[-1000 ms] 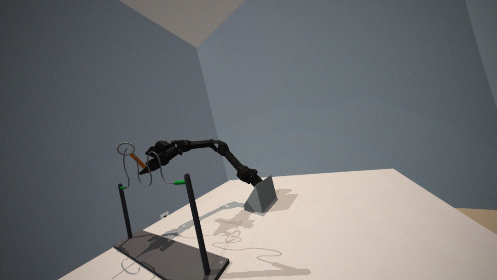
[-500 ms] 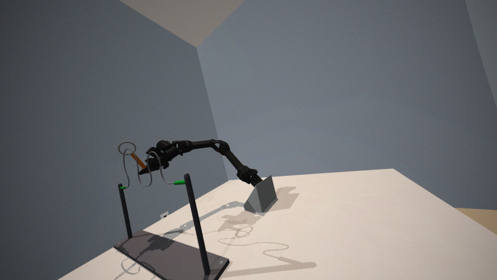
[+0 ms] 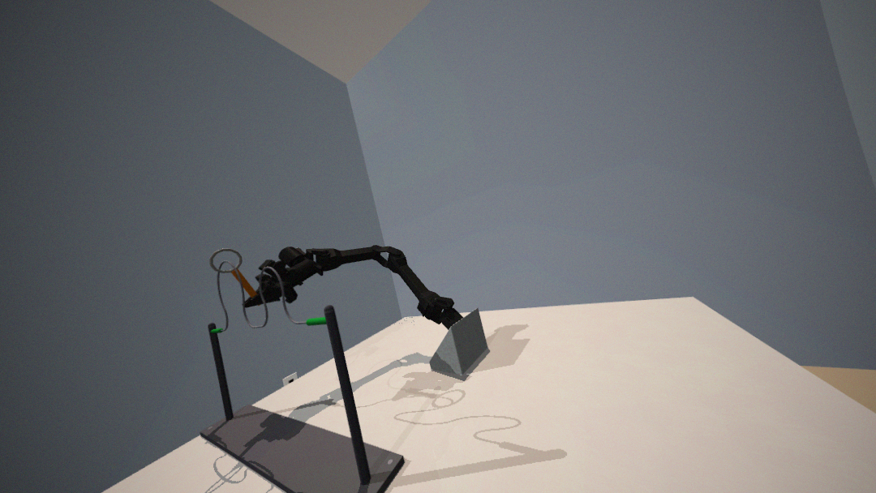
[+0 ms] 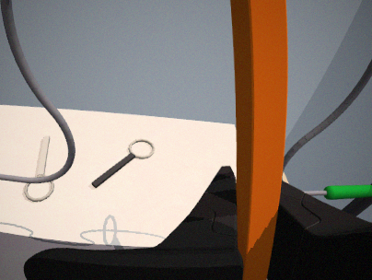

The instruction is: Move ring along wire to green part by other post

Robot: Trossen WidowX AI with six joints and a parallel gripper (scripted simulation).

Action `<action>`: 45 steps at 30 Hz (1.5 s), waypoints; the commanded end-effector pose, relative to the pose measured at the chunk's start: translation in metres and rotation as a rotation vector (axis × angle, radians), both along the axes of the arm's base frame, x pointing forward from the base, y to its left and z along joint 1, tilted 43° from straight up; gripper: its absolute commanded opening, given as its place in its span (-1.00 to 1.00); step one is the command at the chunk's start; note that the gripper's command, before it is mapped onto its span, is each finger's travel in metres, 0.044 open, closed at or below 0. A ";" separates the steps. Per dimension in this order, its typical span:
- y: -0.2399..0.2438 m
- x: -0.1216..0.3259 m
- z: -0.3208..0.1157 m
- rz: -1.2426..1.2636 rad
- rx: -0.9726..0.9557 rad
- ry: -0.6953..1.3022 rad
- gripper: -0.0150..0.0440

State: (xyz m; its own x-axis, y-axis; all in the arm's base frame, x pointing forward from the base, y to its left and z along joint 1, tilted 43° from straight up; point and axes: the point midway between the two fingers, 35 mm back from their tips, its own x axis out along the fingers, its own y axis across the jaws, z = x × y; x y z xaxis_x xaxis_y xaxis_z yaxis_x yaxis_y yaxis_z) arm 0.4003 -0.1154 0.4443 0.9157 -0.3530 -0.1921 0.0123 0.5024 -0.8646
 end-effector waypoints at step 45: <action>-0.007 0.002 0.019 0.030 -0.619 -0.047 -1.00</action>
State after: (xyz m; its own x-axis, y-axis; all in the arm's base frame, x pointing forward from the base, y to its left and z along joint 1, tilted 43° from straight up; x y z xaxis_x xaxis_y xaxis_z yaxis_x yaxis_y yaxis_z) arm 0.4010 -0.1226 0.4651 0.9264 -0.3699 0.0703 0.0547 -0.0526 -0.9971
